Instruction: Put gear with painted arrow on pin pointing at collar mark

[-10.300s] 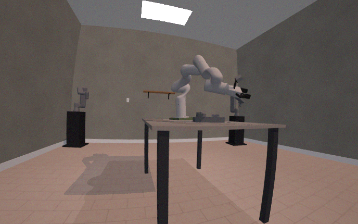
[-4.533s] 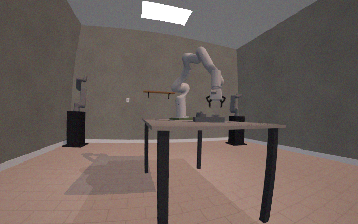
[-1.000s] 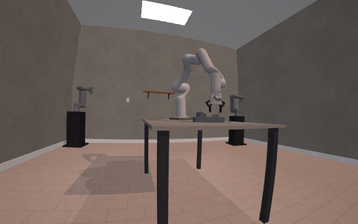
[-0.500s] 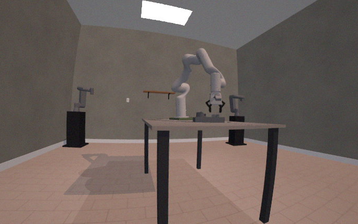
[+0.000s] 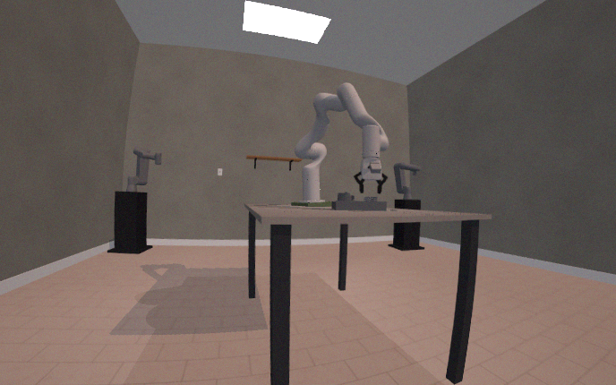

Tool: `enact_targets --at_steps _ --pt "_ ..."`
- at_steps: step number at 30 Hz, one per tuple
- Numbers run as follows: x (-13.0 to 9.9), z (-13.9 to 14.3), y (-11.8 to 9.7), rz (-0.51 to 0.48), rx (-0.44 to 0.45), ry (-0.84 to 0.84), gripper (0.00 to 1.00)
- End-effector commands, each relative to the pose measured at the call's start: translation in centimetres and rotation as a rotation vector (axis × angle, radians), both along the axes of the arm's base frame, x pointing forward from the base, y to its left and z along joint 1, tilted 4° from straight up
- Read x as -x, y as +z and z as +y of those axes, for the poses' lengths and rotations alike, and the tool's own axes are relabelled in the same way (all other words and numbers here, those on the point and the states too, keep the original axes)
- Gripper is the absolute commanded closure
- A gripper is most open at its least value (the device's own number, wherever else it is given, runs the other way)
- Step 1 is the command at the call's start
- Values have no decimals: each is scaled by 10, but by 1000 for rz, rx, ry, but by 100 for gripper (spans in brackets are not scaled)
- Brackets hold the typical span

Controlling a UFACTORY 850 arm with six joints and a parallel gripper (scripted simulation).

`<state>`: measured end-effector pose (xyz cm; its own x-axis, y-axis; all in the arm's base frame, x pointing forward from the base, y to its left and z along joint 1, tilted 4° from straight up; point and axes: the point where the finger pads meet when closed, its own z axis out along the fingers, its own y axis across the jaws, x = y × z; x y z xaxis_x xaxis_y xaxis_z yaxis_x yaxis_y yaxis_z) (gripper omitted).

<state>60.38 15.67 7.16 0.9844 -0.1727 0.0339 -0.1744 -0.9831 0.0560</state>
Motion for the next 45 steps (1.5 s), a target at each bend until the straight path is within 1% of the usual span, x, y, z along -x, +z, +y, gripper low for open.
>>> enact_targets --at_steps 1,31,45 --pt "-1 0 1 -2 -1 0 7" --pt "-1 0 0 -2 -1 0 7" --pt "-1 0 -12 -2 -1 0 7"
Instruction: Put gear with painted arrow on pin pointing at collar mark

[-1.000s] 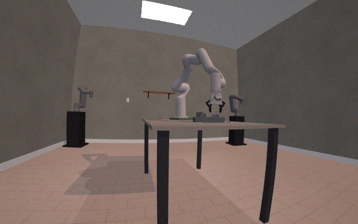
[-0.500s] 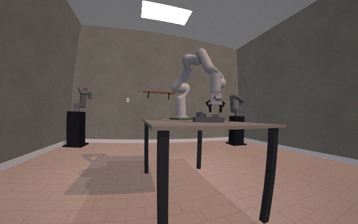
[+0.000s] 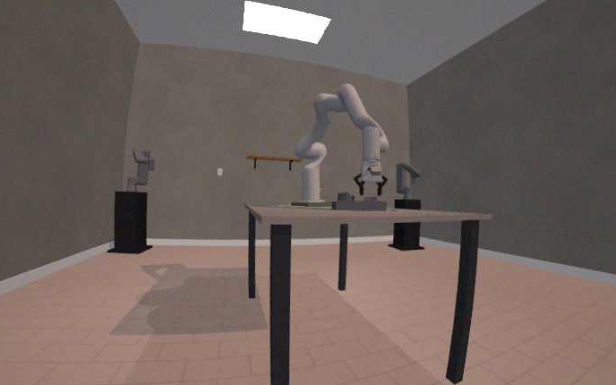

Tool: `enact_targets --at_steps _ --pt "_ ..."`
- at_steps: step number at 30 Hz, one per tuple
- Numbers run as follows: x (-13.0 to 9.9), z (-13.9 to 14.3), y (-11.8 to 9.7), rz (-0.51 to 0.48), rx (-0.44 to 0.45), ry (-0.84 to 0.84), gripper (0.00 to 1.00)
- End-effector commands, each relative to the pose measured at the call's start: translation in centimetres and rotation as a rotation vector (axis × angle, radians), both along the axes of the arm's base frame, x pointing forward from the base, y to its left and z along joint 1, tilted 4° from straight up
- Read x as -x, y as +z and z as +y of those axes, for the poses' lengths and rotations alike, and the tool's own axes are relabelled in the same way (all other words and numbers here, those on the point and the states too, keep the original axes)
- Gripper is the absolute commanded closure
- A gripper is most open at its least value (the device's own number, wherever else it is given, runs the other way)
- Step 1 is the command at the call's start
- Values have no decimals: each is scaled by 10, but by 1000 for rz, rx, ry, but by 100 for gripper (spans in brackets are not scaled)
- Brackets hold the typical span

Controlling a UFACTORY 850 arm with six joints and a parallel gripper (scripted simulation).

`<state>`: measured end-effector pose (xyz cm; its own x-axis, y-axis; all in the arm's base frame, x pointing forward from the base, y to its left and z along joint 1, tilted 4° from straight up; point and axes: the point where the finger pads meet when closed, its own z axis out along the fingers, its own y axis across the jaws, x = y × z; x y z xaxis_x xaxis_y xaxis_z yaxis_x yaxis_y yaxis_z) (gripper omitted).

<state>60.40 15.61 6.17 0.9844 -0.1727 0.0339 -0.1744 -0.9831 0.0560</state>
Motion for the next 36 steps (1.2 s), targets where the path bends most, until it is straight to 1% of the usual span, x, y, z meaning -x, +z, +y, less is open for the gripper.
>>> enact_targets --at_steps 1,18,36 --pt "-1 0 -3 -2 -1 0 7" --pt "-2 -1 -20 -2 -1 0 7" --pt "-2 -1 -28 -2 -1 0 7"
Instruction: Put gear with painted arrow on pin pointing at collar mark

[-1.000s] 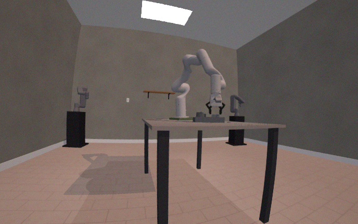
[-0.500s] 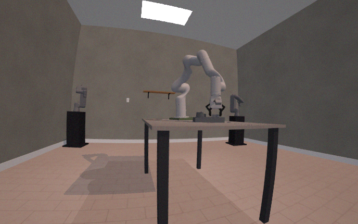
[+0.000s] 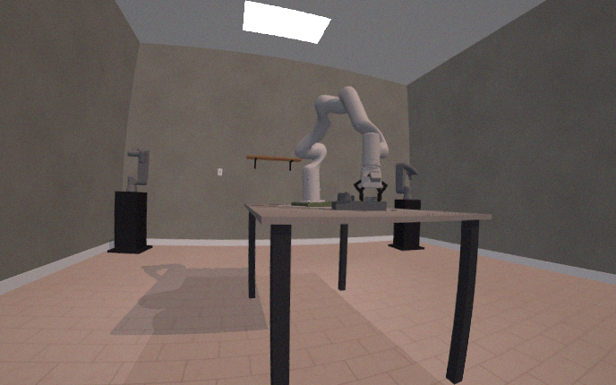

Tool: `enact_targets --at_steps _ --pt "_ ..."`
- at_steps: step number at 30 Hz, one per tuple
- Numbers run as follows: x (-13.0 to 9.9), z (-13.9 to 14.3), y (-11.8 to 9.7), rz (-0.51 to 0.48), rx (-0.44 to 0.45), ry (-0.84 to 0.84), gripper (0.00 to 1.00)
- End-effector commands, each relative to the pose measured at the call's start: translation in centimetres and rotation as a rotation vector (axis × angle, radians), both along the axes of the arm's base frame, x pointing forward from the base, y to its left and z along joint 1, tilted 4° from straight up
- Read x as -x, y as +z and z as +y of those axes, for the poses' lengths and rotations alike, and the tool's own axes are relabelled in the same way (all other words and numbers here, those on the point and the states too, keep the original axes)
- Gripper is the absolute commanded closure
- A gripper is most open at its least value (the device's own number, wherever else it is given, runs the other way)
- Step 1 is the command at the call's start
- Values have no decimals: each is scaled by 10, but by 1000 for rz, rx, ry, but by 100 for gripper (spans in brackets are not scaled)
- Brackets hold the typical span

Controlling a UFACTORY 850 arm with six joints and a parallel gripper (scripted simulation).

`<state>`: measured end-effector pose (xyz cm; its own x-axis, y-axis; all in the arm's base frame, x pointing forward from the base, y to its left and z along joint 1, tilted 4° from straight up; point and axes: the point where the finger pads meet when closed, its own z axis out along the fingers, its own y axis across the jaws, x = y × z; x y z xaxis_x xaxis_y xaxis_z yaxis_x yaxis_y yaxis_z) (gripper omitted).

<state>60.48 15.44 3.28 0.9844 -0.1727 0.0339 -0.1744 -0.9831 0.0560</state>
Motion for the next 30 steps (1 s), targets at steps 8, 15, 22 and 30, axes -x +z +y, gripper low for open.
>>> enact_targets --at_steps 8,15,22,30 --pt "-1 0 0 -2 -1 0 7" --pt "-1 0 0 -2 -1 0 7" --pt "-1 0 0 -2 -1 0 100" --pt "-1 0 0 -2 -1 0 100"
